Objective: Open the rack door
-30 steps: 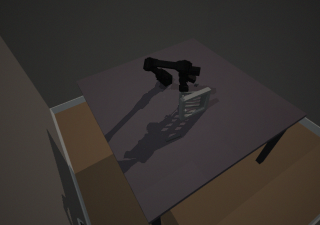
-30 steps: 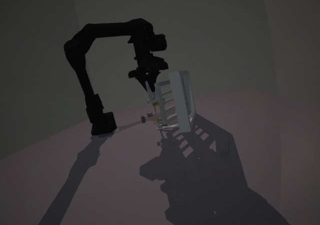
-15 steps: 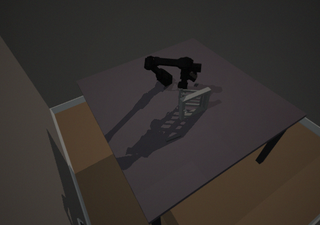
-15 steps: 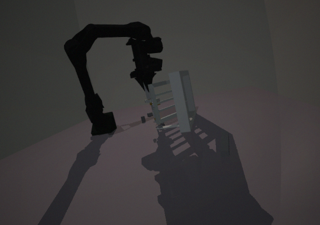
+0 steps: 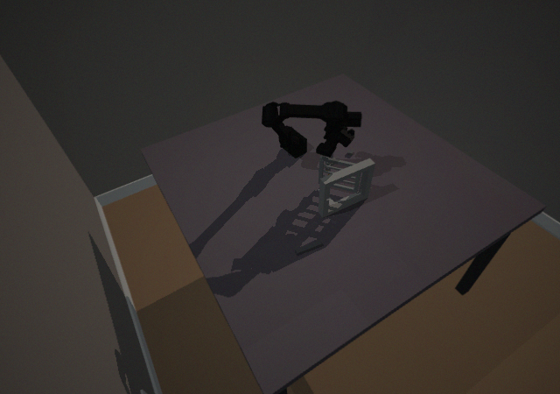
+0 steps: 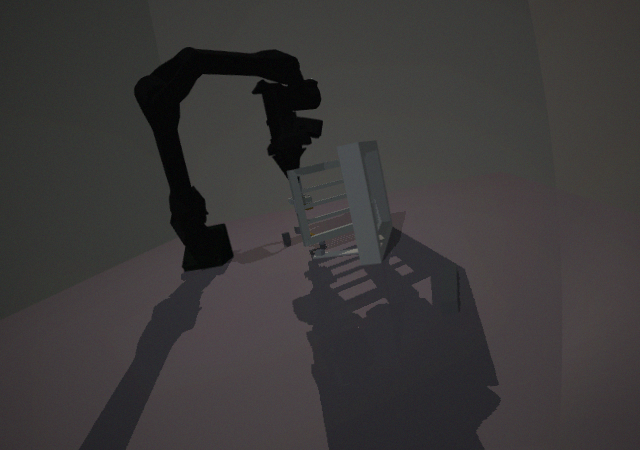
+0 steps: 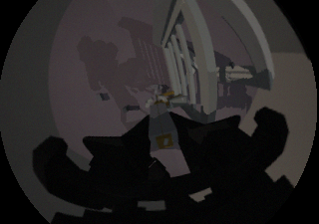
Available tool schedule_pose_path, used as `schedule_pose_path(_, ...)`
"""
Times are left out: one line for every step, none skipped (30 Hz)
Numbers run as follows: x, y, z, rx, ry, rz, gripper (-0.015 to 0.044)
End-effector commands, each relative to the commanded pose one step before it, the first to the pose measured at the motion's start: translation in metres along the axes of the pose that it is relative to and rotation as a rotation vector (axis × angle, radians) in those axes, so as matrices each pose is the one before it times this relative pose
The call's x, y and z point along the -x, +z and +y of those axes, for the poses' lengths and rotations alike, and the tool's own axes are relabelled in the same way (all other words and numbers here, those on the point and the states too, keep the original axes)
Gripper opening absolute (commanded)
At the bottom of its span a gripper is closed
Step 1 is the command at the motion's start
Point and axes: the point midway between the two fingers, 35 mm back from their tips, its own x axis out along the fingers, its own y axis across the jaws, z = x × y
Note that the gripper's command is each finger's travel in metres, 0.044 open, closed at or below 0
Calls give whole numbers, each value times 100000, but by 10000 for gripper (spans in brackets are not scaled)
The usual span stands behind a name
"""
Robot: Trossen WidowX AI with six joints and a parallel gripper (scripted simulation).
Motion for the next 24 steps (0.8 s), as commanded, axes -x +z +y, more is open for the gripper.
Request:
schedule_pose_path(-56, 223, 606, -7192, -190, -259, 23)
schedule_pose_path(1, 38, 227, -1551, 11, -4, 23)
schedule_pose_path(0, 33, 228, -1551, 10, -3, 23)
schedule_pose_path(1, 42, 223, -1531, 13, -6, 23)
schedule_pose_path(1, 38, 227, -1549, 12, -5, 23)
schedule_pose_path(0, 32, 228, -1550, 10, -4, 23)
schedule_pose_path(1, 37, 221, -1510, 13, -5, 23)
schedule_pose_path(1, 33, 226, -1535, 12, -5, 23)
schedule_pose_path(0, 29, 227, -1536, 11, -4, 23)
schedule_pose_path(2, 44, 245, -1674, 15, -6, 23)
schedule_pose_path(1, 39, 252, -1712, 14, -6, 23)
schedule_pose_path(0, 33, 253, -1712, 13, -5, 23)
schedule_pose_path(2, 42, 241, -1644, 15, -6, 23)
schedule_pose_path(1, 37, 243, -1647, 14, -5, 23)
schedule_pose_path(0, 31, 244, -1648, 13, -5, 23)
schedule_pose_path(2, 43, 236, -1621, 15, -6, 23)
schedule_pose_path(1, 38, 241, -1642, 15, -5, 23)
schedule_pose_path(0, 32, 242, -1643, 14, -5, 23)
schedule_pose_path(3, 44, 233, -1603, 16, -6, 23)
schedule_pose_path(2, 39, 239, -1637, 15, -5, 23)
schedule_pose_path(1, 34, 241, -1637, 15, -5, 23)
schedule_pose_path(5, 51, 264, -1824, 18, -6, 23)
schedule_pose_path(3, 46, 273, -1874, 18, -6, 23)
schedule_pose_path(2, 39, 275, -1875, 17, -5, 23)
